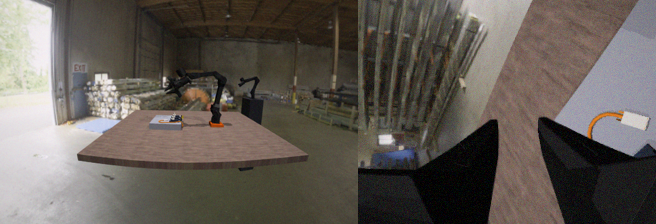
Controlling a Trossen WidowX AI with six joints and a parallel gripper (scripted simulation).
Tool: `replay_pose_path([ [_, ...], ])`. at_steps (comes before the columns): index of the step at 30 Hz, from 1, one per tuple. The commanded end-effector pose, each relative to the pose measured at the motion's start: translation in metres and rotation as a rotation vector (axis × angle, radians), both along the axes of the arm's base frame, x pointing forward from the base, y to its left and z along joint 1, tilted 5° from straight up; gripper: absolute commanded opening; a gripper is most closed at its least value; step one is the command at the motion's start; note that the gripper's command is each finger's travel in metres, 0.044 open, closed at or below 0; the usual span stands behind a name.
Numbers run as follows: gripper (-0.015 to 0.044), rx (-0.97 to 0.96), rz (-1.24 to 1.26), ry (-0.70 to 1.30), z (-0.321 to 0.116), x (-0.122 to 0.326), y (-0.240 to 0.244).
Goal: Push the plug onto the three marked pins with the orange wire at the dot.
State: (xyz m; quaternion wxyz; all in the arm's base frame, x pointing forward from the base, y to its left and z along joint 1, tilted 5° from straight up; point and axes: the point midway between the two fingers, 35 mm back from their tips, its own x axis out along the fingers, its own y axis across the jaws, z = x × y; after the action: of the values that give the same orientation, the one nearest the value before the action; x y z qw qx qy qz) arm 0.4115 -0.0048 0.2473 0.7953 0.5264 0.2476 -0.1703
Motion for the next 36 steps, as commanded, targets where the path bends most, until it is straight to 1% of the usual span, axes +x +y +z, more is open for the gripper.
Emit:
replay_pose_path([
  [1, 0.0115, 0.086, -0.069, 0.064, -0.011, 0.007, -0.001],
  [19, 0.0115, 0.453, -0.474, 0.356, -0.063, 0.027, -0.004],
  [36, 0.0115, 0.687, -0.962, 0.581, -0.114, 0.032, -0.006],
])
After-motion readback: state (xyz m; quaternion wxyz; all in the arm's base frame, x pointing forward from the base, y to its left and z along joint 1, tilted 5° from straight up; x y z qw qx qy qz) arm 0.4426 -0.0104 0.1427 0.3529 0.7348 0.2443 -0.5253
